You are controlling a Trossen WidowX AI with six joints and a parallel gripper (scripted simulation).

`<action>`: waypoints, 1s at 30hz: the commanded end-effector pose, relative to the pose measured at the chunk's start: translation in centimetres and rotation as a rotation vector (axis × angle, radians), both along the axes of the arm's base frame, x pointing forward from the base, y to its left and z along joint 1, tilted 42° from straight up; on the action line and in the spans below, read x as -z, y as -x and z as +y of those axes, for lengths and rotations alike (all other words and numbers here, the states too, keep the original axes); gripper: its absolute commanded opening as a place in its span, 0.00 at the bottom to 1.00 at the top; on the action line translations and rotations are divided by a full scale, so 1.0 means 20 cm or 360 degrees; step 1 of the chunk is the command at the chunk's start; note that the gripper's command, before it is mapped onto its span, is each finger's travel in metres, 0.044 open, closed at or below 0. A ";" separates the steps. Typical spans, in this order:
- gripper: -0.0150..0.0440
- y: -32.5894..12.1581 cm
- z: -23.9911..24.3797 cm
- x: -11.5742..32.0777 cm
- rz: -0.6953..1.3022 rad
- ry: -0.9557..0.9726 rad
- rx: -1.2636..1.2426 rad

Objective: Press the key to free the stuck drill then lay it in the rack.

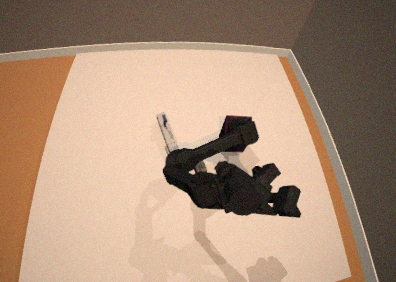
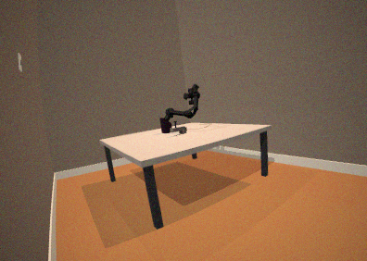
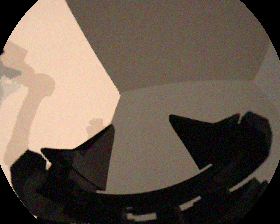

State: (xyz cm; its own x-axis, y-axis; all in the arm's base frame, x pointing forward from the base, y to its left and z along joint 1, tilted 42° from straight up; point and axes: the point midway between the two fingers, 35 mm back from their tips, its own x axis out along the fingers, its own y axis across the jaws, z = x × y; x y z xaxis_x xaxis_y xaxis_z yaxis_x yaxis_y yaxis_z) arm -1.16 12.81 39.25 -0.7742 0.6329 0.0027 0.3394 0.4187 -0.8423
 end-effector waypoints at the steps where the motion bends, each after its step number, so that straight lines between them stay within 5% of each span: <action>1: 0.89 0.00 0.00 0.00 0.0000 0.0000 0.0000; 10: 0.49 0.02 -0.01 0.00 -0.0006 0.0005 -0.0032; 15: 0.26 0.28 -0.16 -0.01 -0.0082 0.0064 -0.0376; 23: 0.25 0.68 -0.68 0.09 -0.0419 0.0175 -0.1137; 30: 0.25 0.73 -1.25 0.29 -0.0875 0.0230 -0.1744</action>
